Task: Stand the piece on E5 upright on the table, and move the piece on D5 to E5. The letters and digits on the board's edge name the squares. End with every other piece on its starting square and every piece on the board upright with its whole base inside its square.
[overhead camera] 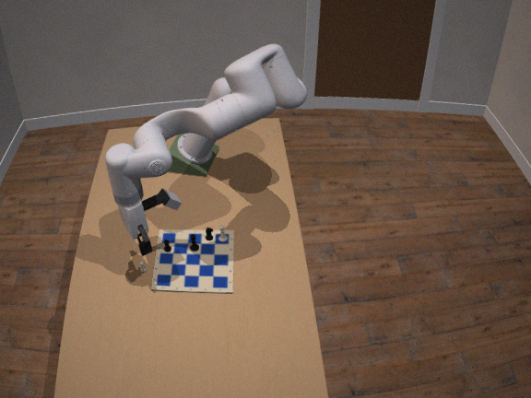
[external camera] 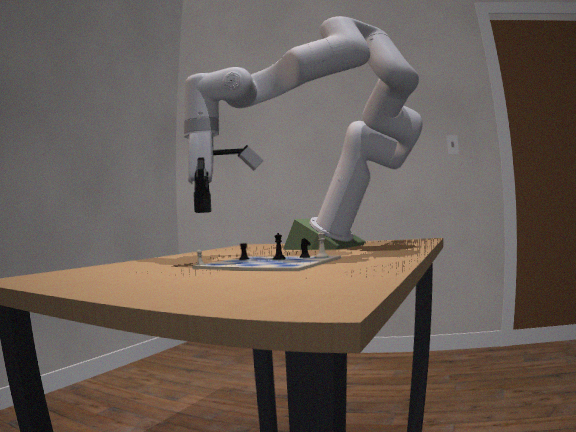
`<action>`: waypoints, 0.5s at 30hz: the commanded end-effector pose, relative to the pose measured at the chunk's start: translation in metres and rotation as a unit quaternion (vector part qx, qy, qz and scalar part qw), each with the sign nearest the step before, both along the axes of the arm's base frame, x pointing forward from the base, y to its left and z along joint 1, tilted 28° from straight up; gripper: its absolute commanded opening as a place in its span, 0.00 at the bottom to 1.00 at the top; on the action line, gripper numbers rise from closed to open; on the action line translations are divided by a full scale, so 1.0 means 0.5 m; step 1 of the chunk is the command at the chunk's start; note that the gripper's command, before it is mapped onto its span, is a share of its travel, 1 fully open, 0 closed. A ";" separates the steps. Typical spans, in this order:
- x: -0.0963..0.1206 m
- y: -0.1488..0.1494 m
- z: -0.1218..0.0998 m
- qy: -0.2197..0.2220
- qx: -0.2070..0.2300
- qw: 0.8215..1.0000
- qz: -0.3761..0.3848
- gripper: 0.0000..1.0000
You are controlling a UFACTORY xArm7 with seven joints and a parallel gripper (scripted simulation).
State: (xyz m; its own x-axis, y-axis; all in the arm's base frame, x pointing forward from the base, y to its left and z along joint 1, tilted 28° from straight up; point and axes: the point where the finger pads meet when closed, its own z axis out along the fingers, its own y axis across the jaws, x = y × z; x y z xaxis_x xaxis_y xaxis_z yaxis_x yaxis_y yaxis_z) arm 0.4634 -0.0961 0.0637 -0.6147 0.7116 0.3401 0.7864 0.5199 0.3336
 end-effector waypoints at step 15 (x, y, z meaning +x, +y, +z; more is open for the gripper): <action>-0.101 0.065 0.032 0.198 0.034 0.909 -0.366 1.00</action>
